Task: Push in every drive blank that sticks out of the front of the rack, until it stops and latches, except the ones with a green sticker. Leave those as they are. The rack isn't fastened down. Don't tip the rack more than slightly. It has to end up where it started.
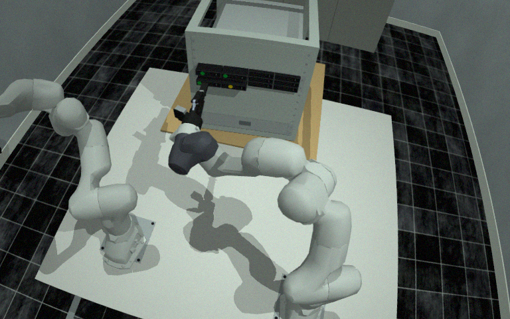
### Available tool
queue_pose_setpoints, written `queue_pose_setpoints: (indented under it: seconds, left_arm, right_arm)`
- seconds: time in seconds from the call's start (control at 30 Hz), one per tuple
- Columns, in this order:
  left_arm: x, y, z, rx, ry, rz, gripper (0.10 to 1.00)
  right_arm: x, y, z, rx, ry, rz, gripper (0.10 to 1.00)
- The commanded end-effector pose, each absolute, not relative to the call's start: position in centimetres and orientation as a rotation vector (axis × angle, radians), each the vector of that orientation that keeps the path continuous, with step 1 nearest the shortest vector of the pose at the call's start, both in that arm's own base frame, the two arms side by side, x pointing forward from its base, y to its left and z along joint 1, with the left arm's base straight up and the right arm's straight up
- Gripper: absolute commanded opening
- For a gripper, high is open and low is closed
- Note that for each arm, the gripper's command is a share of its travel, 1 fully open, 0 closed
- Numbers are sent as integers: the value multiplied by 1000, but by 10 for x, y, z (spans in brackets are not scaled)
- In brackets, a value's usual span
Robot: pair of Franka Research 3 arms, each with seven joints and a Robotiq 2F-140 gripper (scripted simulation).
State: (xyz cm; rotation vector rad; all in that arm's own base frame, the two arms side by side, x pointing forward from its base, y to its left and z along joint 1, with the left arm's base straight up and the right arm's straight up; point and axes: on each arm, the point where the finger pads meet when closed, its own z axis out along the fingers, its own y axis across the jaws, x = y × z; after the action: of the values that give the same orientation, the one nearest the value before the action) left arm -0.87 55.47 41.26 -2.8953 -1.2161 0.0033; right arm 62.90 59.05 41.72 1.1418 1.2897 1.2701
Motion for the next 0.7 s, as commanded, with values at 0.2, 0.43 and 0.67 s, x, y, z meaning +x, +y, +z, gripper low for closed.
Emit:
queue_pose_setpoints:
  seconds: [0.2,0.43,0.67]
  left_arm:
    - [-8,554,413,-2893,-1224,0,1000]
    - [-8,554,413,-2893,-1224,0,1000]
    - [-8,554,413,-2893,-1224,0,1000]
  right_arm:
    - [629,543,405,1159,1284,1284,99]
    - [629,513,397,1159,1284,1284,99]
    - [629,484,389,1159,1284,1284,99]
